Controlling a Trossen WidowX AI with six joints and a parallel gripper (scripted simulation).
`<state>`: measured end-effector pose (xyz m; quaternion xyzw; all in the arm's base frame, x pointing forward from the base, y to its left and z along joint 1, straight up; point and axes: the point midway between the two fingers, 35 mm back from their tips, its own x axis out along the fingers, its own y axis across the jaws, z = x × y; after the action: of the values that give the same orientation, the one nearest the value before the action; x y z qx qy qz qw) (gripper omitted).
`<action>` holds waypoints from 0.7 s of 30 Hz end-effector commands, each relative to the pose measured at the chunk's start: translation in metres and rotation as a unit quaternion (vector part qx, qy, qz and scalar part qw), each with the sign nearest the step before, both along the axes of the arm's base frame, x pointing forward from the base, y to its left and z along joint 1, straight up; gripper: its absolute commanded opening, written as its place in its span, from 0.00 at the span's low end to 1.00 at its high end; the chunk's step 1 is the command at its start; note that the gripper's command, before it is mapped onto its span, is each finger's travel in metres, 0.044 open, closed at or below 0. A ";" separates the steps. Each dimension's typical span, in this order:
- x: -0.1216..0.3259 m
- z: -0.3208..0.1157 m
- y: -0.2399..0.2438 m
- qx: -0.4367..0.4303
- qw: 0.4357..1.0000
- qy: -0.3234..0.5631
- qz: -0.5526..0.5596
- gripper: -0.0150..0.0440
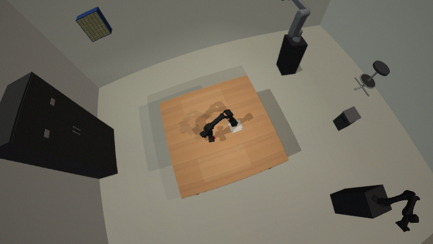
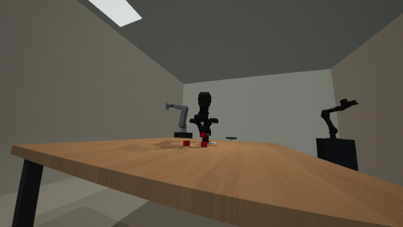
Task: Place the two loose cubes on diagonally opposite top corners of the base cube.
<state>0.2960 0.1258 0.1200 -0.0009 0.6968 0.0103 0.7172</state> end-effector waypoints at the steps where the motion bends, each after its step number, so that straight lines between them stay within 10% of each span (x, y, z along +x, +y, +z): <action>1: 0.000 -0.004 0.000 -0.001 1.000 0.001 -0.003 0.43; 21: 0.001 -0.028 0.000 -0.001 1.000 0.001 -0.006 0.43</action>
<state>0.2972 0.1260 0.0948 0.0016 0.6960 0.0085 0.7180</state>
